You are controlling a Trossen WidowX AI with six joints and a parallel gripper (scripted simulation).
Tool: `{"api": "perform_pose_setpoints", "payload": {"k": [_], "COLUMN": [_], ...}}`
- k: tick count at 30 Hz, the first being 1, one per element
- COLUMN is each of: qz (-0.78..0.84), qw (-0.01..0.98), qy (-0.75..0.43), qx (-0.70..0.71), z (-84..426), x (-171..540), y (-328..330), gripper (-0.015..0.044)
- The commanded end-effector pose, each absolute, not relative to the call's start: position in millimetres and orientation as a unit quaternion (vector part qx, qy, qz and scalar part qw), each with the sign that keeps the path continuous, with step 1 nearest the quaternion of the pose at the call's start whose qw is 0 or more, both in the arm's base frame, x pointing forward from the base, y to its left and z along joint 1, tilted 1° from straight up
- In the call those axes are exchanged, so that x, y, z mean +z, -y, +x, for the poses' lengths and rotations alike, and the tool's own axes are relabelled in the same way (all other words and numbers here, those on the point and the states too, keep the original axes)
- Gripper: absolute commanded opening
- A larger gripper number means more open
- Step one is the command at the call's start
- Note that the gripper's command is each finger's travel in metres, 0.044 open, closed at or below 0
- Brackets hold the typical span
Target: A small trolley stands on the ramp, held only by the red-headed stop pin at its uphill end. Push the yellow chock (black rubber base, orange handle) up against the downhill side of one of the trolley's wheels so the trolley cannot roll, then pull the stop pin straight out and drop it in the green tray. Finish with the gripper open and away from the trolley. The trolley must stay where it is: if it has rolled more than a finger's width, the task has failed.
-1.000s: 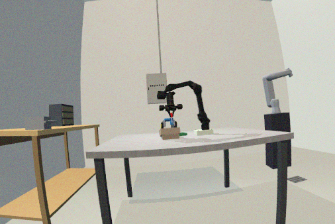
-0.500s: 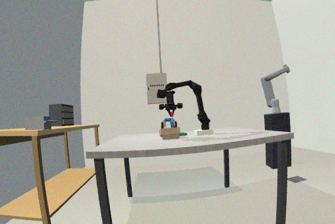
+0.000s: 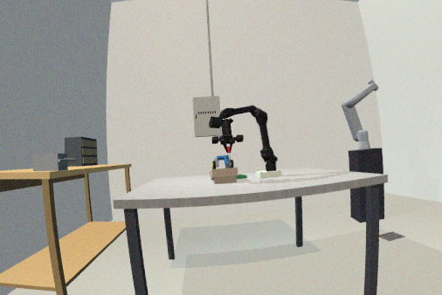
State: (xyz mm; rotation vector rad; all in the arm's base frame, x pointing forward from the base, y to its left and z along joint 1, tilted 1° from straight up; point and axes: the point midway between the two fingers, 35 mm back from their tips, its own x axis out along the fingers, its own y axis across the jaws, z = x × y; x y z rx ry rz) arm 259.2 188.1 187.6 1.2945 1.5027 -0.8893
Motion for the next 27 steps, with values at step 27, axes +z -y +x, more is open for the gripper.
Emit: {"api": "perform_pose_setpoints", "payload": {"k": [27], "qz": [0.526], "qw": [0.464], "qy": [-0.612], "qx": [-0.366], "z": [191.8], "x": [178.2], "y": [-160.8], "gripper": [0.0000]}}
